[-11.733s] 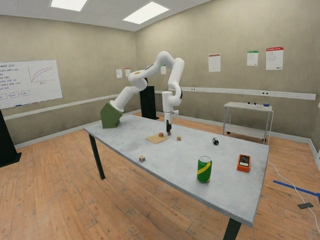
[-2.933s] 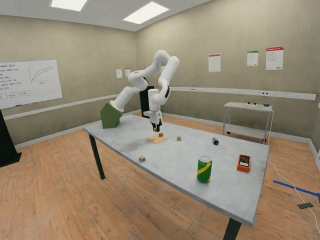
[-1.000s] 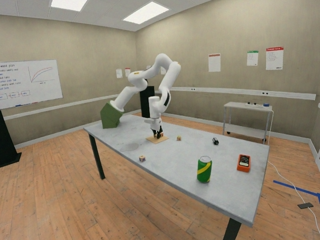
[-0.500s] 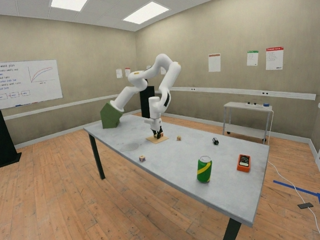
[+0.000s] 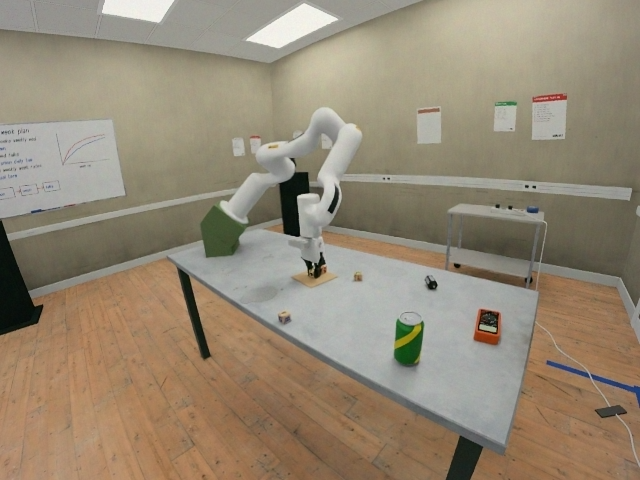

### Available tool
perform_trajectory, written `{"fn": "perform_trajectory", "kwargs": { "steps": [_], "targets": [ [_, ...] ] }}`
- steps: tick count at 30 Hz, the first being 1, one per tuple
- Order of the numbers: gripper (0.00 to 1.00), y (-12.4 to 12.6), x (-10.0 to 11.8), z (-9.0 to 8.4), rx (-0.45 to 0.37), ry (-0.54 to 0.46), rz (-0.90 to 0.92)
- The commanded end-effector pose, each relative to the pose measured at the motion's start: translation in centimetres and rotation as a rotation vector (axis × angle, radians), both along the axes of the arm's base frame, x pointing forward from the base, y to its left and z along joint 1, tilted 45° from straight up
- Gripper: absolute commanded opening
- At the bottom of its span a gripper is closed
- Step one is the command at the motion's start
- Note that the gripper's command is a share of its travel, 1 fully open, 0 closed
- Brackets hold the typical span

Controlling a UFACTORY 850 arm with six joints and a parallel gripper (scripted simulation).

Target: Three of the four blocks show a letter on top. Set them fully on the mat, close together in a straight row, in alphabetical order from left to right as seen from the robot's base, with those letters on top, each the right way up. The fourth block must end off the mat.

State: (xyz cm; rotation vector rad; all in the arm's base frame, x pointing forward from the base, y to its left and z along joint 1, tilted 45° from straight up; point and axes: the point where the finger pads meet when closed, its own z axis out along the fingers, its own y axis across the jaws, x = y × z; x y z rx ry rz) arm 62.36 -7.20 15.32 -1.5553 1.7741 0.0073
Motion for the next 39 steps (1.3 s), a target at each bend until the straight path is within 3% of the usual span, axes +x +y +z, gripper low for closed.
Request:
{"fn": "perform_trajectory", "kwargs": {
  "steps": [1, 26, 36, 39],
  "targets": [
    [0.28, -0.06, 0.04, 0.07, 0.000, -0.001, -0.001],
    [0.28, -0.06, 0.04, 0.07, 0.000, -0.001, -0.001],
    [0.44, -0.06, 0.04, 0.07, 0.000, -0.001, -0.001],
    [0.44, -0.06, 0.04, 0.07, 0.000, -0.001, -0.001]
  ]
}}
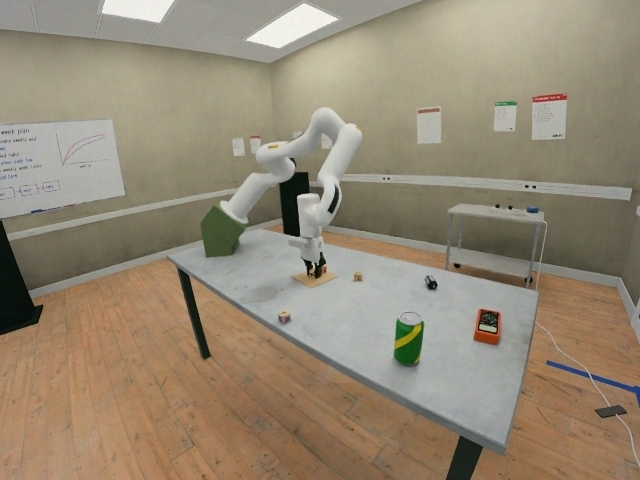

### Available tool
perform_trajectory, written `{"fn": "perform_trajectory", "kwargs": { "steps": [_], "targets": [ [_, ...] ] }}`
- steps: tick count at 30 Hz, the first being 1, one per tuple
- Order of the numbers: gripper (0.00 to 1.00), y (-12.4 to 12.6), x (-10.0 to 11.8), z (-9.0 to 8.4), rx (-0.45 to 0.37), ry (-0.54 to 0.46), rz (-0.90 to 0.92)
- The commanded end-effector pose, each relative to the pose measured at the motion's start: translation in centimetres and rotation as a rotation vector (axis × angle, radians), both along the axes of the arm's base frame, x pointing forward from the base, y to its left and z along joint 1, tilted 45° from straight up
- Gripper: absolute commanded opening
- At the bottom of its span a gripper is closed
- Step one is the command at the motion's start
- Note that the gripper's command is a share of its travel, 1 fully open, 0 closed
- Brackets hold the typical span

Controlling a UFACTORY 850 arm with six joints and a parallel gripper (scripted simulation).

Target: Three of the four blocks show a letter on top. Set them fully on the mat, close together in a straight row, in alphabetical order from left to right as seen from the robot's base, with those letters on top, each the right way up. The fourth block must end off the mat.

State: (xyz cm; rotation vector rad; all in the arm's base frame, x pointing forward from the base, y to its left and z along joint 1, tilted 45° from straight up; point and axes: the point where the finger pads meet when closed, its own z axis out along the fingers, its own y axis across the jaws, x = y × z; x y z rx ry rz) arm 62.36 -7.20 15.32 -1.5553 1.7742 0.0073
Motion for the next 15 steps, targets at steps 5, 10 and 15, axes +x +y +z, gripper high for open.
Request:
{"fn": "perform_trajectory", "kwargs": {
  "steps": [5, 10, 15],
  "targets": [
    [0.48, -0.06, 0.04, 0.07, 0.000, -0.001, -0.001],
    [0.48, -0.06, 0.04, 0.07, 0.000, -0.001, -0.001],
    [0.48, -0.22, -0.14, 0.31, 0.000, -0.001, -0.001]
  ]
}}
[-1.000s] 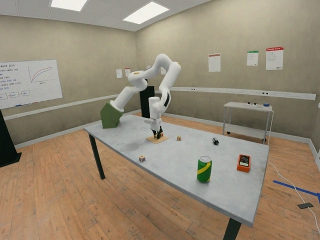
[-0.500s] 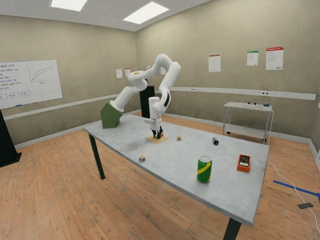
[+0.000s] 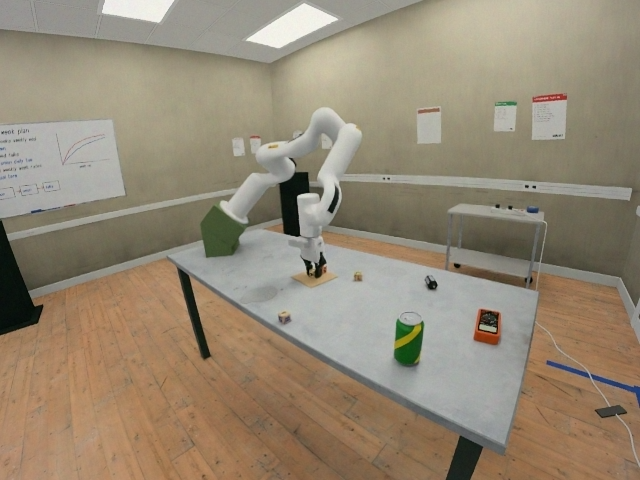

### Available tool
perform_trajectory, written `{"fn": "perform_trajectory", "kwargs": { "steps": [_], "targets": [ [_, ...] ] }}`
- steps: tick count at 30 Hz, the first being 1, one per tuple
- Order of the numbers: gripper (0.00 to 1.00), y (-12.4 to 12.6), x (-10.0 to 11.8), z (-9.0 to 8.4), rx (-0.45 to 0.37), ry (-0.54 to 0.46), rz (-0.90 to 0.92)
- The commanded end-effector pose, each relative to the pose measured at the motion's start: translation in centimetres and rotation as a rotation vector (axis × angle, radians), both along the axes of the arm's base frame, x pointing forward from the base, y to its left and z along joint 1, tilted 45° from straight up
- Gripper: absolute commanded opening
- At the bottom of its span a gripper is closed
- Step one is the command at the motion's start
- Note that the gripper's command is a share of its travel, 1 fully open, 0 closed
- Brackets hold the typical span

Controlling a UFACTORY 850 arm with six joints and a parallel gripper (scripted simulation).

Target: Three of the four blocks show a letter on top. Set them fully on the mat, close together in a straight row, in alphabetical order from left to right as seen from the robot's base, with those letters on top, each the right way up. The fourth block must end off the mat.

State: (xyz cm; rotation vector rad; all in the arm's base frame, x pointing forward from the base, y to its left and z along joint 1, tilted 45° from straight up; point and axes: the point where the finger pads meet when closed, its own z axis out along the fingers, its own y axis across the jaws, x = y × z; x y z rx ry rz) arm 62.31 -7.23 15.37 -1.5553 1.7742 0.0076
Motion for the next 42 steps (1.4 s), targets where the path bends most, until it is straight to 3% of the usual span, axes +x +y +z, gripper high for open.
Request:
{"fn": "perform_trajectory", "kwargs": {
  "steps": [1, 6, 17, 29, 30, 42],
  "targets": [
    [0.48, -0.2, -0.1, 0.3, -0.001, -0.001, -0.001],
    [0.48, -0.8, -0.7, 1.1, -0.001, -0.001, -0.001],
    [0.48, -3.4, -3.7, 5.1, -0.001, -0.001, -0.001],
    [0.48, -4.2, -4.7, 6.4, -0.001, -0.001, -0.001],
    [1.00, -4.2, -4.7, 6.4, -0.001, -0.001, -0.001],
    [1.00, -4.2, -4.7, 6.4, -0.001, -0.001, -0.001]
  ]
}}
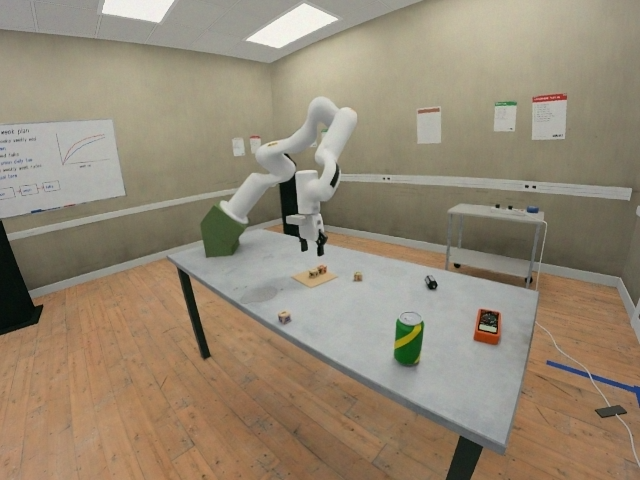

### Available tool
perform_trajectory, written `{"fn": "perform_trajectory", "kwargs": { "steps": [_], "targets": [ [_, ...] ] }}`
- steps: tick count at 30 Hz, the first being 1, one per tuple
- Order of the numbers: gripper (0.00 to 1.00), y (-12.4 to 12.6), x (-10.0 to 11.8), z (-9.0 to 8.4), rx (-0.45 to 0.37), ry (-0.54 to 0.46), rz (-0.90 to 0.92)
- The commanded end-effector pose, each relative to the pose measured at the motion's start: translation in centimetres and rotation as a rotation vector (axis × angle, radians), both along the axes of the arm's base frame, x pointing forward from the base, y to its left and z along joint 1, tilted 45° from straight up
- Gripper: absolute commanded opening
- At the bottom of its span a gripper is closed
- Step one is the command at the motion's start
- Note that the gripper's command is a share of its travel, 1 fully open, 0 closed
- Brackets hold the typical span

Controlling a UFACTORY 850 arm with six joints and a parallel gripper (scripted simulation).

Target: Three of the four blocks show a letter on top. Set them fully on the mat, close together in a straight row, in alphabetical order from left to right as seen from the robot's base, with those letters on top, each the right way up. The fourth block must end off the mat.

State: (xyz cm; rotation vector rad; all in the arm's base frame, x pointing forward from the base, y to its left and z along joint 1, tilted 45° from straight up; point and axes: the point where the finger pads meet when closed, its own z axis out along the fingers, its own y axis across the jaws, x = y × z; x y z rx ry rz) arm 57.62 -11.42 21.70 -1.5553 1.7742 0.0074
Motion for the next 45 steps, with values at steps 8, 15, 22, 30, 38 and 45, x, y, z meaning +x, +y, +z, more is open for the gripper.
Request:
{"fn": "perform_trajectory", "kwargs": {
  "steps": [8, 15, 22, 30, 38, 45],
  "targets": [
    [1.00, 0.0, 0.2, 0.2, -0.004, -0.004, 0.004],
    [1.00, 0.6, 4.3, 3.2, -0.112, -0.103, 0.160],
    [1.00, 1.7, 8.6, 6.7, -0.232, -0.211, 0.324],
    [1.00, 3.4, 12.8, 10.8, -0.364, -0.326, 0.492],
    [0.69, 3.7, 13.6, 11.7, -0.392, -0.349, 0.525],
    [0.69, 3.7, 13.6, 11.7, -0.392, -0.349, 0.525]
  ]
}}
